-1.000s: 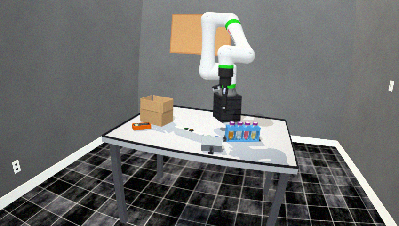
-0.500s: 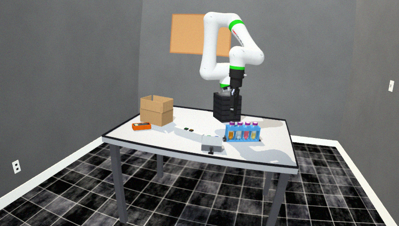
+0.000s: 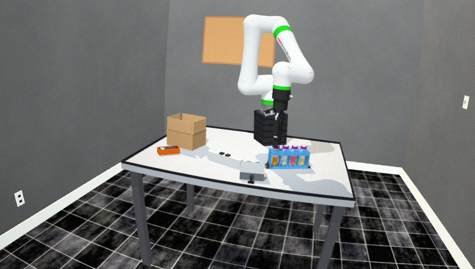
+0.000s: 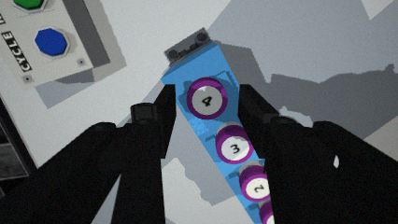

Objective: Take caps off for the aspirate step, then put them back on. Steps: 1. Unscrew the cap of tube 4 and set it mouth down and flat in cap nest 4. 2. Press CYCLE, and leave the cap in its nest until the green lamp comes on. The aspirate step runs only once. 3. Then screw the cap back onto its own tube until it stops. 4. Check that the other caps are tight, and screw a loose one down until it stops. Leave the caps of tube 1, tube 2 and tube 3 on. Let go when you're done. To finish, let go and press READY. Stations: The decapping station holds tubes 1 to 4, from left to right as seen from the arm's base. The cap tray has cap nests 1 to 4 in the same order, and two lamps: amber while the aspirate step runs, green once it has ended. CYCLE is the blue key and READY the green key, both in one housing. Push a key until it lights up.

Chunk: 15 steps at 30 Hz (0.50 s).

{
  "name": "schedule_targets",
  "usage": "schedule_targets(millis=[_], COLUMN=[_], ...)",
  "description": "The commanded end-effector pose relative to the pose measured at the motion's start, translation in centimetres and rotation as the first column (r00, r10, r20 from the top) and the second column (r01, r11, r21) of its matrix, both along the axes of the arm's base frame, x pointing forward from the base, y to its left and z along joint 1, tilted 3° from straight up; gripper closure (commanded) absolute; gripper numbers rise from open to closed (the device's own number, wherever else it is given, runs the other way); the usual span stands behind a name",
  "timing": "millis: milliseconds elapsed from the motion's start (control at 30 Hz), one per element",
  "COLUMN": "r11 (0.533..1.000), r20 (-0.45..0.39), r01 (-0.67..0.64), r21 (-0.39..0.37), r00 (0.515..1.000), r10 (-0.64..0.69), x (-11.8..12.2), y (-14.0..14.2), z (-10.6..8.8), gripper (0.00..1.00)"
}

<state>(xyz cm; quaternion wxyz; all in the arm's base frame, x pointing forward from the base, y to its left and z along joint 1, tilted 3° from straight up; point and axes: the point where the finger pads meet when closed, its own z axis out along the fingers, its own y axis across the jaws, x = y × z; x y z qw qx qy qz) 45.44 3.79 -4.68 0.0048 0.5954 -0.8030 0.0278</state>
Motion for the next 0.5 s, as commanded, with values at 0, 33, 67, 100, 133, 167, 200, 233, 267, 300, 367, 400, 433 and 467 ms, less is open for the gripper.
schedule_targets(millis=[0,33,67,100,133,167,200,233,267,300,367,400,433,467], r11=[1.0,1.0,1.0,1.0,1.0,1.0,1.0,1.0,1.0,1.0,1.0,1.0,1.0,1.0], r20=[0.002,0.002,0.002,0.002,0.002,0.002,0.002,0.002,0.002,0.002,0.002,0.002,0.002,0.002], r01=[0.0,0.0,0.0,0.0,0.0,0.0,0.0,0.0,0.0,0.0,0.0,0.0,0.0,0.0], r21=[0.0,0.0,0.0,0.0,0.0,0.0,0.0,0.0,0.0,0.0,0.0,0.0,0.0,0.0], r00=[1.0,1.0,1.0,1.0,1.0,1.0,1.0,1.0,1.0,1.0,1.0,1.0,1.0,1.0], r10=[0.0,0.0,0.0,0.0,0.0,0.0,0.0,0.0,0.0,0.0,0.0,0.0,0.0,0.0], x=[0.07,0.07,0.07,0.07,0.08,0.08,0.08,0.08,0.08,0.08,0.08,0.09,0.09,0.09], y=[0.01,0.01,0.01,0.01,0.01,0.0,0.0,0.0,0.0,-0.01,-0.01,-0.01,-0.02,-0.02], z=[0.04,0.04,-0.01,-0.06,-0.11,-0.16,-0.21,-0.26,-0.31,-0.36,-0.46,-0.51,-0.56,-0.56], gripper=[0.59,0.59,0.59,0.59,0.59,0.59,0.59,0.59,0.59,0.59,0.59,0.59,0.59,0.59])
